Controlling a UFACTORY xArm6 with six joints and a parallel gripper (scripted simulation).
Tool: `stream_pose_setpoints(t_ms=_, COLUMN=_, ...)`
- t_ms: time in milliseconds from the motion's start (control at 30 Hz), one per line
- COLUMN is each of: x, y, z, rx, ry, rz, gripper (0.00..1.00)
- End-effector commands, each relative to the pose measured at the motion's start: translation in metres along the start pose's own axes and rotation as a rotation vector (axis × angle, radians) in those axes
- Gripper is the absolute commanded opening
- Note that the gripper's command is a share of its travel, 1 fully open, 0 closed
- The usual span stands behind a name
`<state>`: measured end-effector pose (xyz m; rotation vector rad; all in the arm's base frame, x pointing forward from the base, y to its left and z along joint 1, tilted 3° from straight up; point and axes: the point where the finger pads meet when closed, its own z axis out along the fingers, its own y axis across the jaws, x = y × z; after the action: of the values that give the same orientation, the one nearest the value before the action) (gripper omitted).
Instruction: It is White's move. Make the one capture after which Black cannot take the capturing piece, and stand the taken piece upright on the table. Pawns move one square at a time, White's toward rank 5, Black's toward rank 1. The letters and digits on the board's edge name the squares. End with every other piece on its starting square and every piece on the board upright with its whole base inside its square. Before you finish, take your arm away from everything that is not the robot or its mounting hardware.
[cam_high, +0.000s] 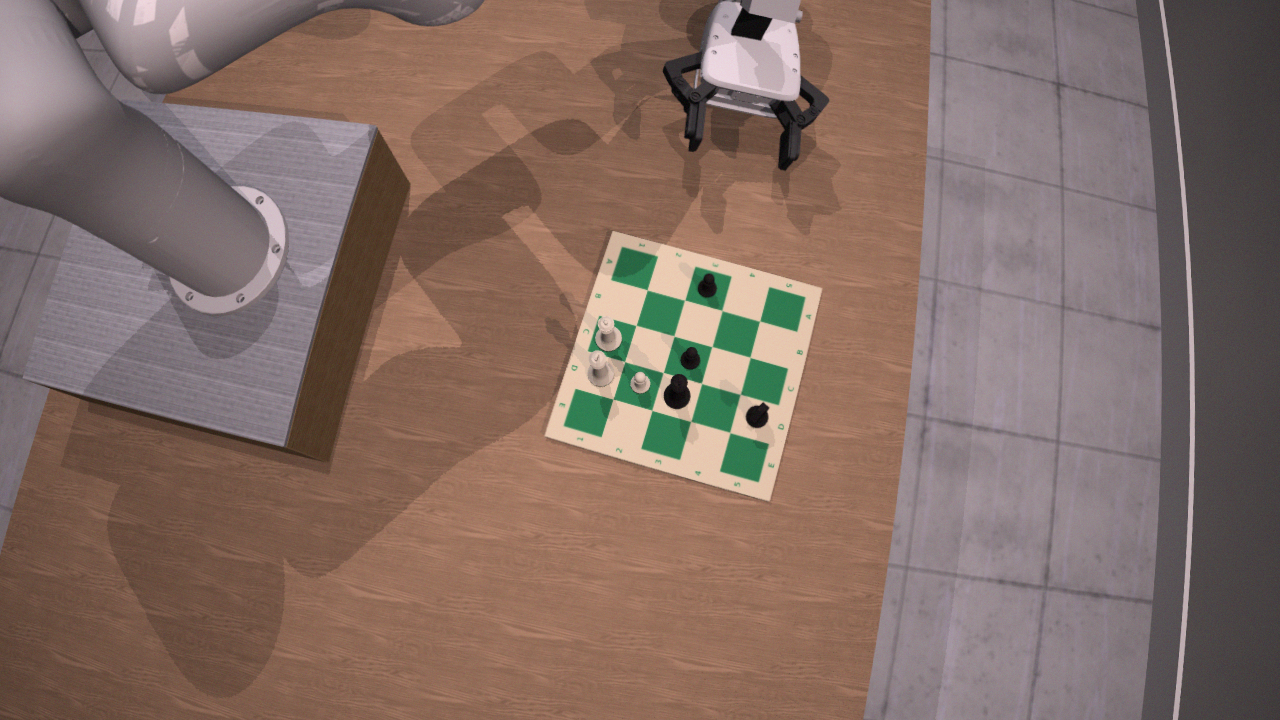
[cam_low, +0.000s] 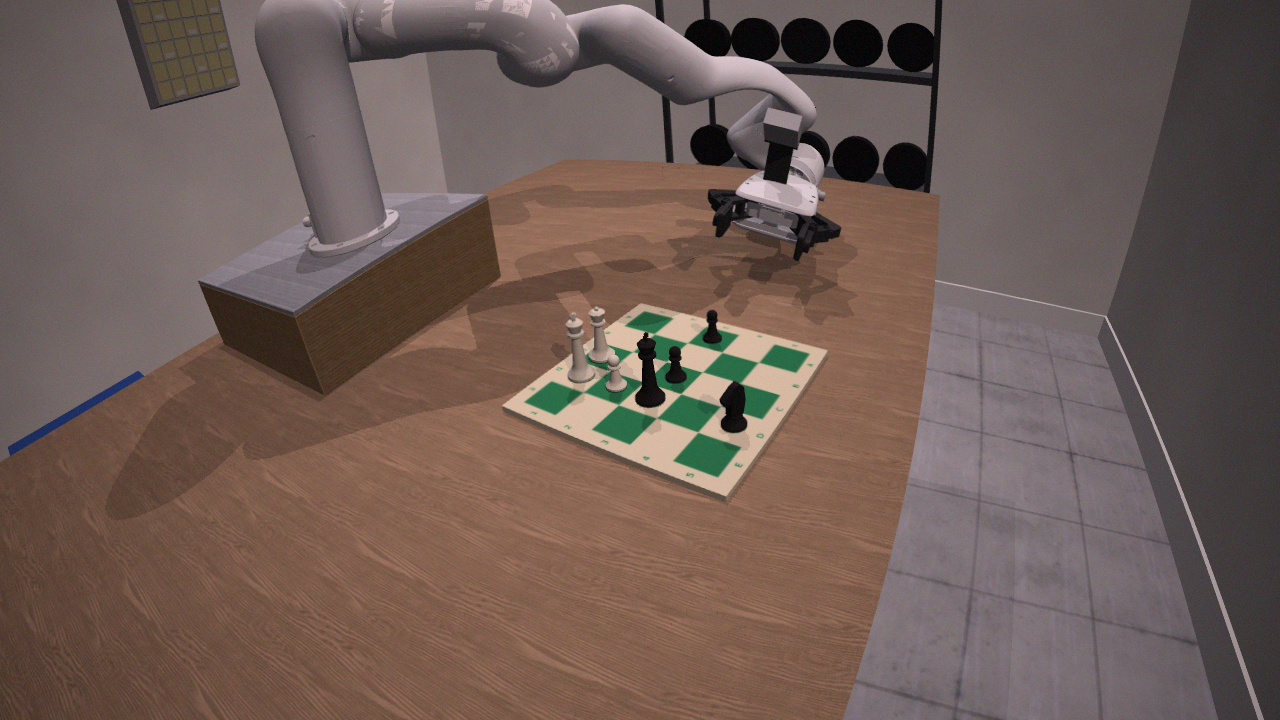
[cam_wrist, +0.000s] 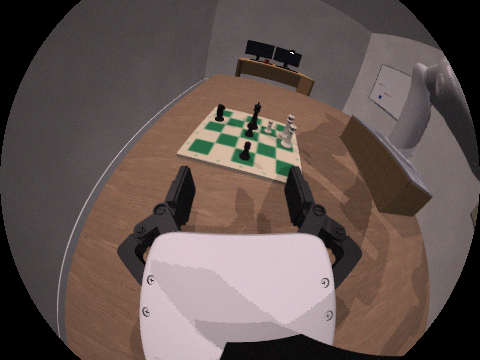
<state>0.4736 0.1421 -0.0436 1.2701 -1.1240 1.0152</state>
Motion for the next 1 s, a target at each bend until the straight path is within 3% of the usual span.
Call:
stream_pose_setpoints(t_ms=0, x=0.002, y=-0.001, z=-0.001, rx=0.001, ry=-0.003, rz=0.004, gripper=1.00)
stream_pose_setpoints(t_ms=433, x=0.029, y=0.004, z=-0.004, rx=0.000, ry=-0.003, rz=0.003, gripper=1.00)
stream_pose_setpoints(t_ms=700, x=0.084, y=0.013, z=-0.010, rx=0.000, ry=-0.003, rz=0.003, gripper=1.00)
stream_pose_setpoints(t_ms=967, x=0.089, y=0.014, z=-0.010, rx=0.000, ry=-0.003, rz=0.003, gripper=1.00)
